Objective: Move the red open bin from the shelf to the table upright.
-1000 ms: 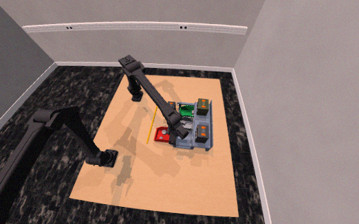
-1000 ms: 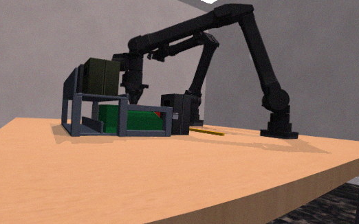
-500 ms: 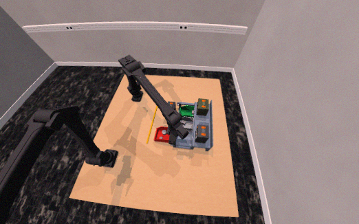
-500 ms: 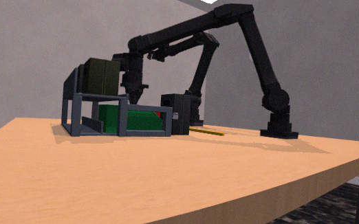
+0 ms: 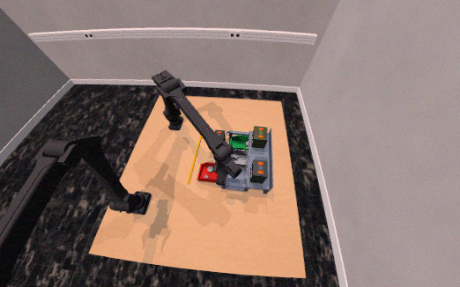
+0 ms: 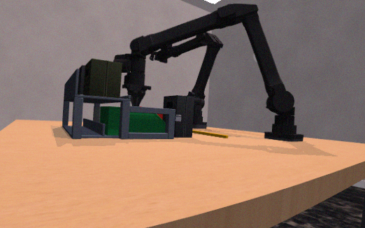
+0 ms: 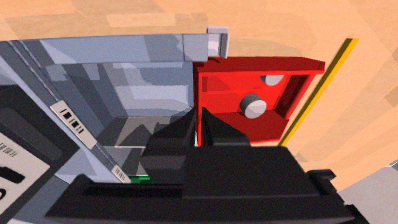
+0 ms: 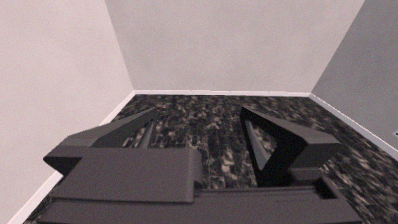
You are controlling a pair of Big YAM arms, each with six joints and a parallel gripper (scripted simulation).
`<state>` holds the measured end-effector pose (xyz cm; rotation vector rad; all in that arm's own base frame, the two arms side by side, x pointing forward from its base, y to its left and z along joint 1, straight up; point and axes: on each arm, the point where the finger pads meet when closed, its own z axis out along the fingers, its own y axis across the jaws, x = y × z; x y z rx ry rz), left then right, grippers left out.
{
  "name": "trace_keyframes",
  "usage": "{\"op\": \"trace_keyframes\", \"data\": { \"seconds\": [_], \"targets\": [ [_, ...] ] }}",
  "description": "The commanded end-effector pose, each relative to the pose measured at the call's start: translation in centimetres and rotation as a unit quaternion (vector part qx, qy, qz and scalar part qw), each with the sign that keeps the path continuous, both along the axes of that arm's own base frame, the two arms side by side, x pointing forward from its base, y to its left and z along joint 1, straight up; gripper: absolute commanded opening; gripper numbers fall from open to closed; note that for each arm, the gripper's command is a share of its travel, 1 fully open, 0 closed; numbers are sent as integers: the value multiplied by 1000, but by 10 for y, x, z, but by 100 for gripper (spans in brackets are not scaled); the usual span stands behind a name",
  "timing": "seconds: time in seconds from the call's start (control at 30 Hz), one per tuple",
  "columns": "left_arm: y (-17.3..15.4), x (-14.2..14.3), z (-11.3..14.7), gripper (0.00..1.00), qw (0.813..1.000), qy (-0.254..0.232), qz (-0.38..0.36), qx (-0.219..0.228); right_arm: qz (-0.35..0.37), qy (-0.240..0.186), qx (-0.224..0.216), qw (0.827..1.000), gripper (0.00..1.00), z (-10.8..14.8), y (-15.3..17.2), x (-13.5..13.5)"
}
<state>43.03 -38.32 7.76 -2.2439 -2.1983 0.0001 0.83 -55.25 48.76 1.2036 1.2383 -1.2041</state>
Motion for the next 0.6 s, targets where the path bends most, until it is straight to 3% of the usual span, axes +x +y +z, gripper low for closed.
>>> {"op": "trace_keyframes", "data": {
  "seconds": [0.0, 0.57],
  "targets": [
    [-1, 9, 1, 8, 1000, -4, 2, -4, -3, -8, -8, 1000, 100, 13, 8, -6],
    [-2, 10, 2, 7, 1000, -5, 2, -5, -3, -8, -8, 1000, 100, 13, 8, -6]
  ]
}}
